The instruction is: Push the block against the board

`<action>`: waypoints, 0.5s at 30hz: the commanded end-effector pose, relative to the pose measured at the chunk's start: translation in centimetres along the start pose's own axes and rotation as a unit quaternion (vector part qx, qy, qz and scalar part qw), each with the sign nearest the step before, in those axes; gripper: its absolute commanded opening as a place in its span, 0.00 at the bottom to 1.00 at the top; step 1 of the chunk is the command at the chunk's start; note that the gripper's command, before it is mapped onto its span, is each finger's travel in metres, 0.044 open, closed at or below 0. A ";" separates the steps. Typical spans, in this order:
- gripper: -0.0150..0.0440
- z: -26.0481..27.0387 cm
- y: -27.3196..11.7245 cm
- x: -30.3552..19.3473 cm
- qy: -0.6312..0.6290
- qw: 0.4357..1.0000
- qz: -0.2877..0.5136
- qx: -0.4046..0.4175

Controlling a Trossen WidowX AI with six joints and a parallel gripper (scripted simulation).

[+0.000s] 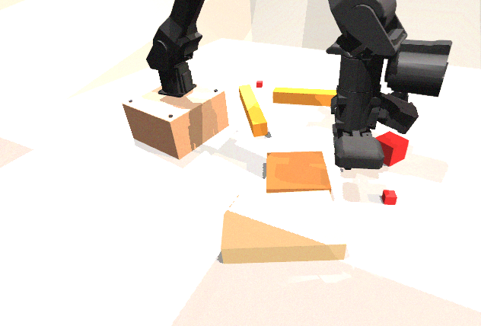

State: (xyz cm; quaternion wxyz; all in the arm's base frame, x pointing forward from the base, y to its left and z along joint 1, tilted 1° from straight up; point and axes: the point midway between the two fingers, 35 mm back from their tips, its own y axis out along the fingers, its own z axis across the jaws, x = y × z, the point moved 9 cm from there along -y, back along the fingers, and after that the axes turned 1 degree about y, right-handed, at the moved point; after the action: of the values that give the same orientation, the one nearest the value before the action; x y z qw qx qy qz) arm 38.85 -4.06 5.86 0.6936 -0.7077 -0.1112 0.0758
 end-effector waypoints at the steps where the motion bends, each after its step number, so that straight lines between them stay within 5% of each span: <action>1: 0.25 0.0 0.1 0.6 0.003 1.000 0.002 -0.001; 9: 0.25 0.1 0.1 1.9 0.003 1.000 0.002 -0.001; 15: 0.25 0.1 -5.4 1.5 0.003 1.000 0.002 -0.001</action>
State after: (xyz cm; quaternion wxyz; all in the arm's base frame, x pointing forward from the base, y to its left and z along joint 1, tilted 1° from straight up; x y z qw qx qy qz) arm 39.92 -3.53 8.46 0.6959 -0.7056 -0.1032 0.0846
